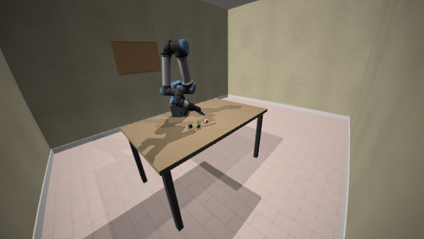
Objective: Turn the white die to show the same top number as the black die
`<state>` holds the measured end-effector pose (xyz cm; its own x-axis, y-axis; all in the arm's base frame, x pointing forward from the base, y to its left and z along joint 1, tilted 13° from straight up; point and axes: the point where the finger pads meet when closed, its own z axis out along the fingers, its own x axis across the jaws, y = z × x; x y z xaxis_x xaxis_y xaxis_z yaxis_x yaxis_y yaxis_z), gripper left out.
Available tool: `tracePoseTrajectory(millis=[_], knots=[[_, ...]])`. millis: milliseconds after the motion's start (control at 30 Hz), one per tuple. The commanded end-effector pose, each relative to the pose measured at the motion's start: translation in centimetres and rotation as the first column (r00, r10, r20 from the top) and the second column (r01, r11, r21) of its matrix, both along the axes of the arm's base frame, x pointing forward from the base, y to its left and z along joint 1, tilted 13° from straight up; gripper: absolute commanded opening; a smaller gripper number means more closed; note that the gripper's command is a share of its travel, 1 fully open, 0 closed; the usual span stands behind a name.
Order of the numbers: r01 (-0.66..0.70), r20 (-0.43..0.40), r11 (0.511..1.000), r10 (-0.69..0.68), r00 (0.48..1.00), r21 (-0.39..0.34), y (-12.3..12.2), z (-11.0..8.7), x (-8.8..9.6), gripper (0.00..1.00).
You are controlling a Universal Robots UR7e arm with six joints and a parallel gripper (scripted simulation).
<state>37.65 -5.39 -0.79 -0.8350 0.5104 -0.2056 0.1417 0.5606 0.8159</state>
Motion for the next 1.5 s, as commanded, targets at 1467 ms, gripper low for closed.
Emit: tracePoseTrajectory(millis=[1467], knots=[[0.02,-0.31,0.793,-0.261,0.914,-0.609,3.2,1.7,1.5,0.87]])
